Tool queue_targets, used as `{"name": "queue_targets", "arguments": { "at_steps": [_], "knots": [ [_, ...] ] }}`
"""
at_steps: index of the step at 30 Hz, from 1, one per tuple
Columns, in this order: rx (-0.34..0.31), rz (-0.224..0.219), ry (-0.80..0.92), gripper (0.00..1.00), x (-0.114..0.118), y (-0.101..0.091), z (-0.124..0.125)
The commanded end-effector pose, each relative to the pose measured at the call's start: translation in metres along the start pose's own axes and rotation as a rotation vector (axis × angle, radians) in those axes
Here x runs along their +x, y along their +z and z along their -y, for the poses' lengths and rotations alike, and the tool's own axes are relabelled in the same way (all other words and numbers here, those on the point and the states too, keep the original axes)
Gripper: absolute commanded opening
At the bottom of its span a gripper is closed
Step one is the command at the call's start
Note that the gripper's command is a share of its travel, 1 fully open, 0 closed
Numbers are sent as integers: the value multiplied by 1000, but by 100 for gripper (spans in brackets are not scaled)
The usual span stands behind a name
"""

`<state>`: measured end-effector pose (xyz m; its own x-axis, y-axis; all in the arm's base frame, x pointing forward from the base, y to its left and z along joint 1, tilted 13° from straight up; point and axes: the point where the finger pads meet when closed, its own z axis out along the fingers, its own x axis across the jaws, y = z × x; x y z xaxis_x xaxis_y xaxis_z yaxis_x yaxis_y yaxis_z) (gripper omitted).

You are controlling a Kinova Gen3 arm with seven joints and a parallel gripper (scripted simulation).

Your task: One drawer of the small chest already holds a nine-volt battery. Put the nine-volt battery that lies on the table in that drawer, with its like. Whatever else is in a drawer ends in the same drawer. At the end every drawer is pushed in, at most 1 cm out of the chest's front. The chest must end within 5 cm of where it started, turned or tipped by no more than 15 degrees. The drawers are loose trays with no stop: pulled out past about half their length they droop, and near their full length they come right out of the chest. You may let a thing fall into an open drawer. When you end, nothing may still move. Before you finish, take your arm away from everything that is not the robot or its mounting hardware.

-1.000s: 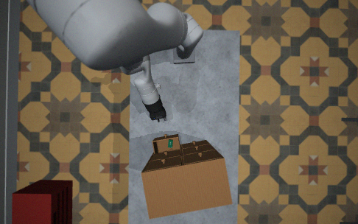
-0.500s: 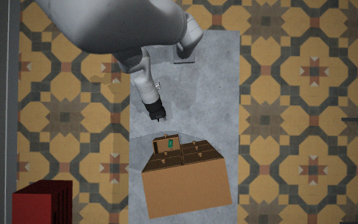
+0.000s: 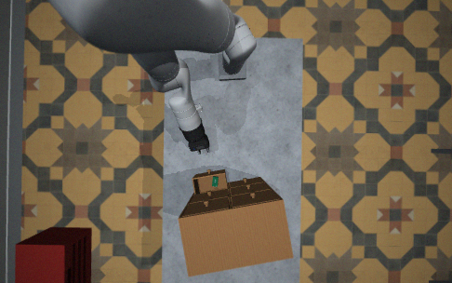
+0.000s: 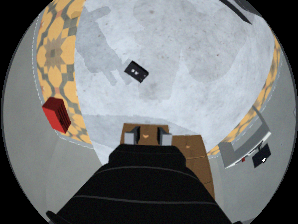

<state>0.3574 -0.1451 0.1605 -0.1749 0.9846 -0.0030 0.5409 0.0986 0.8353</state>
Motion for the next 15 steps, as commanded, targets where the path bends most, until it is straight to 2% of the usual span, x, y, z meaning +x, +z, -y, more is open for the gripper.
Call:
{"name": "queue_targets", "arguments": {
  "at_steps": [1,9,15],
  "knots": [
    [-9,30,4,67,-4,-3,1],
    [12,30,5,67,-3,-6,0],
    [60,32,7,67,-3,-14,-1]
  ]
}}
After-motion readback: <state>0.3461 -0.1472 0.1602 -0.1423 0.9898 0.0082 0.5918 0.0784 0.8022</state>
